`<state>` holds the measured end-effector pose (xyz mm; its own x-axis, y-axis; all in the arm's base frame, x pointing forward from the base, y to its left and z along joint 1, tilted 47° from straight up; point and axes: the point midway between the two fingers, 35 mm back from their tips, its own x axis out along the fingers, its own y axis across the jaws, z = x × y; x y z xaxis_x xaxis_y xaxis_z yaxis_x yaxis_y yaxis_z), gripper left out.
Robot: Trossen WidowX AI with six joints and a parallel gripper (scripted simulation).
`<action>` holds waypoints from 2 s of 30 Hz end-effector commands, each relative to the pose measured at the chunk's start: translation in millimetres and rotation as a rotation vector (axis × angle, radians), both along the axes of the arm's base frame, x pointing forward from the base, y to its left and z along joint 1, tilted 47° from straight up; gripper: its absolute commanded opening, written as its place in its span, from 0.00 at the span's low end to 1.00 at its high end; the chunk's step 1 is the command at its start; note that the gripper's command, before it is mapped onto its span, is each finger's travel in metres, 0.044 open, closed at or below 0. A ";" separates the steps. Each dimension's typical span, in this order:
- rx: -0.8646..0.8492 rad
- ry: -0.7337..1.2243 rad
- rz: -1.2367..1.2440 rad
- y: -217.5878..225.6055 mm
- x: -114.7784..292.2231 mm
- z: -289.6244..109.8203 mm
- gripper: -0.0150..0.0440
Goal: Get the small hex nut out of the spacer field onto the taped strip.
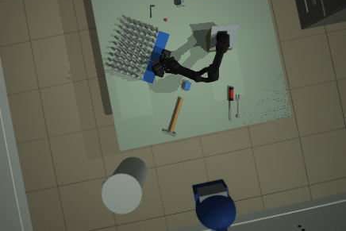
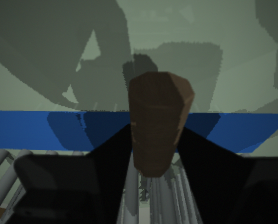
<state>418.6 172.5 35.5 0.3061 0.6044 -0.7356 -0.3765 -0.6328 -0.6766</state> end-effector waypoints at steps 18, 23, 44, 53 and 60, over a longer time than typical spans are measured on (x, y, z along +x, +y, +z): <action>-0.001 0.008 -0.007 8.6 -2.5 -10.0 0.25; -0.001 0.007 -0.007 9.7 -5.5 -8.7 0.25; -0.001 0.008 -0.006 13.6 -17.8 -4.7 0.25; -0.001 0.008 -0.006 15.1 -23.2 -3.1 0.25; -0.001 0.008 -0.006 16.3 -27.5 -1.7 0.25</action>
